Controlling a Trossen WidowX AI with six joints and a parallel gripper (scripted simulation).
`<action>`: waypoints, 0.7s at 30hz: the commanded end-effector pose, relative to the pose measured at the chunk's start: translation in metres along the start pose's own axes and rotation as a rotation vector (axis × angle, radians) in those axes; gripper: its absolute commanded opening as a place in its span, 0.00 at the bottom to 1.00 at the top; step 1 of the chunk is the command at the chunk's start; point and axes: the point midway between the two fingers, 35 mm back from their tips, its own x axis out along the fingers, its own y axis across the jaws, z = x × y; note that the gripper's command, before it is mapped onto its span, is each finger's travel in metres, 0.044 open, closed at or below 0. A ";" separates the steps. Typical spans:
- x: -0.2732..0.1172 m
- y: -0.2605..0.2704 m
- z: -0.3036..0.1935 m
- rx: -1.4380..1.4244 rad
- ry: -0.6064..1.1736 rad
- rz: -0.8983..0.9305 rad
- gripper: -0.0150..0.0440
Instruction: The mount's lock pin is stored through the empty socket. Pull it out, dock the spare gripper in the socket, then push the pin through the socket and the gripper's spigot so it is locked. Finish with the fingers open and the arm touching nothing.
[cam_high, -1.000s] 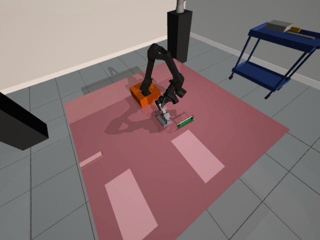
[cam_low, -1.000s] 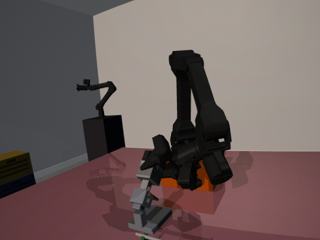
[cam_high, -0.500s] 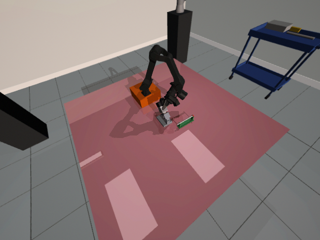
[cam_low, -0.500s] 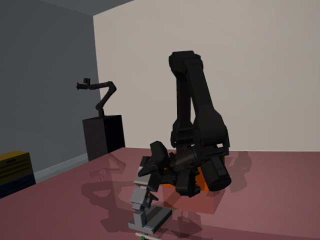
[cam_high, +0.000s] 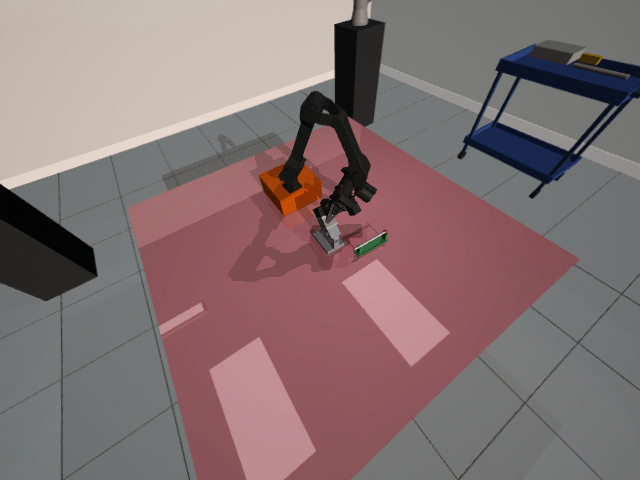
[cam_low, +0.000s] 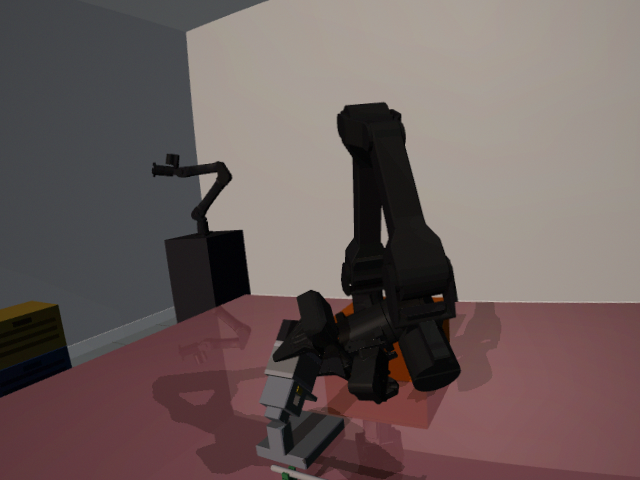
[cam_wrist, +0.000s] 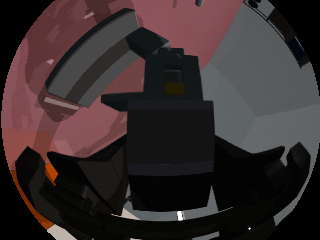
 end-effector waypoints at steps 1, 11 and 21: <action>0.000 0.000 0.000 0.001 0.000 0.000 0.25; 0.000 0.000 0.000 0.001 0.000 0.000 0.39; 0.000 0.000 0.000 0.001 0.000 0.000 0.83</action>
